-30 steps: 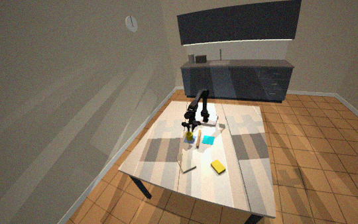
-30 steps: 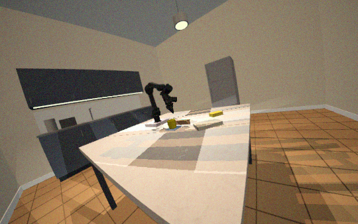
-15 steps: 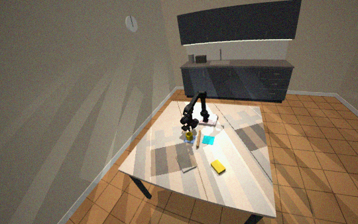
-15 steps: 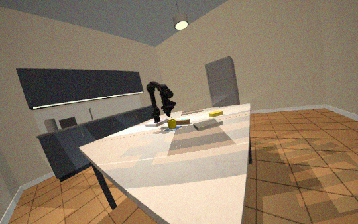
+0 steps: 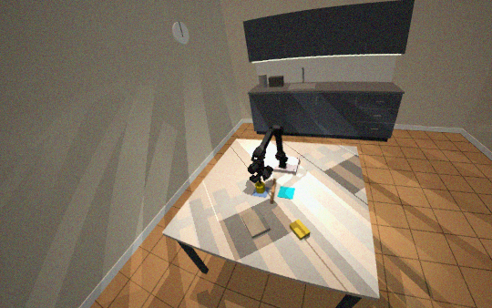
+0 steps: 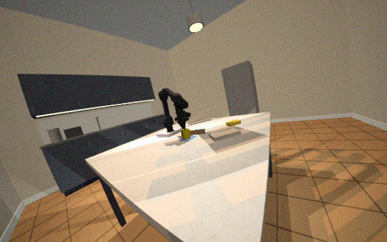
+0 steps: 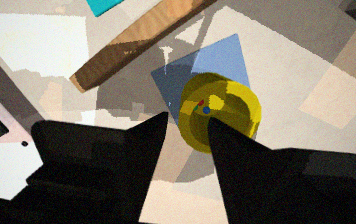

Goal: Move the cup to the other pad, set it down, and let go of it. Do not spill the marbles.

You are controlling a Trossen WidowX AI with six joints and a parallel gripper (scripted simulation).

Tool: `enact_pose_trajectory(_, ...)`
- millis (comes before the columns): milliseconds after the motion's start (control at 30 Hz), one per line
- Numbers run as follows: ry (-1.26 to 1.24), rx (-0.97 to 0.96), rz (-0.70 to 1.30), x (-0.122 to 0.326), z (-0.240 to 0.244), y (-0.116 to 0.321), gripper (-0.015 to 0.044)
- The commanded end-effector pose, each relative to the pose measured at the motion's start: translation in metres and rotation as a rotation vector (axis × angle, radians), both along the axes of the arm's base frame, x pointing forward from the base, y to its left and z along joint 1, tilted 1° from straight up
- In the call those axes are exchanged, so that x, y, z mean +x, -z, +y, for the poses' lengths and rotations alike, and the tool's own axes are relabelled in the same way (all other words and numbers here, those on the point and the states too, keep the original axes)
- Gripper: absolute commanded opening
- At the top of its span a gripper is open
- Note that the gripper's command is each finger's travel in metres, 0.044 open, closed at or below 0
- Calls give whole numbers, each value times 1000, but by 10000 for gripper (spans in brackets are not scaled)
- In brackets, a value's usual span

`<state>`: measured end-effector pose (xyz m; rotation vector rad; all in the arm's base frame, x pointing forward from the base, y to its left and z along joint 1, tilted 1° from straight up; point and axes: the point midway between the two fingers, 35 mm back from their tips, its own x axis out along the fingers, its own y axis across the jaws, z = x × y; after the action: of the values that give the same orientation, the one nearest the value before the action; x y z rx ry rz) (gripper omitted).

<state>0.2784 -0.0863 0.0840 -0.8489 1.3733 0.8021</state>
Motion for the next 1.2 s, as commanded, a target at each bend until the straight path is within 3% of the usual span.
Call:
enact_pose_trajectory(0, -3, 6, 9, -2, 1, 9, 166)
enact_pose_trajectory(867, -3, 6, 9, -2, 1, 40, 166)
enact_pose_trajectory(1167, 0, 2, 5, 0, 0, 38, 107)
